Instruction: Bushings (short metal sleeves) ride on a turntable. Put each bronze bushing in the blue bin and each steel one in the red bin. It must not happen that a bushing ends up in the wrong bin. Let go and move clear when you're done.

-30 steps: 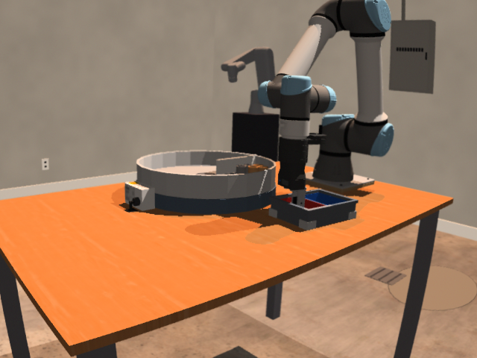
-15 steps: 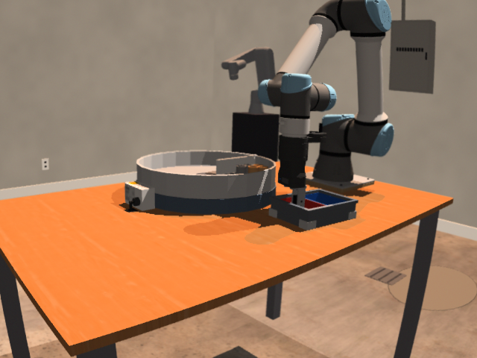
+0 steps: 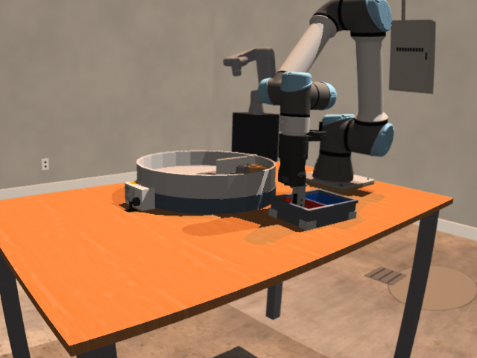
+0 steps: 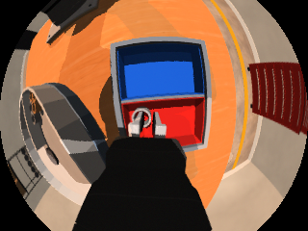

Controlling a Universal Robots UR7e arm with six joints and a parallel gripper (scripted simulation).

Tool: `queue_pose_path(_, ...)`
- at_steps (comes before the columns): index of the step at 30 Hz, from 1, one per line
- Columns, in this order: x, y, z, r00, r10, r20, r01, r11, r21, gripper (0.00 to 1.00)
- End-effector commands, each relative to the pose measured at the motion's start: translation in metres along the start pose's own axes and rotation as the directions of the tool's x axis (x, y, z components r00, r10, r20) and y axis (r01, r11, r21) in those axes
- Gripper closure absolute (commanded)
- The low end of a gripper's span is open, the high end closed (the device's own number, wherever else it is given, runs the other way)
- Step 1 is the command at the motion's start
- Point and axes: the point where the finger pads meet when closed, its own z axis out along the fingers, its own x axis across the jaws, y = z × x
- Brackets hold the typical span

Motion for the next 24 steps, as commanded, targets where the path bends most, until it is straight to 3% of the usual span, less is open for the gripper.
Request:
queue_pose_path(1, 0.0002, 0.0004, -0.0017, 1.000, 0.000, -0.001, 0.000, 1.000, -0.001, 0.58)
queue_pose_path(24, 0.0002, 0.0004, -0.0089, 1.000, 0.000, -0.001, 0.000, 1.000, -0.001, 0.58)
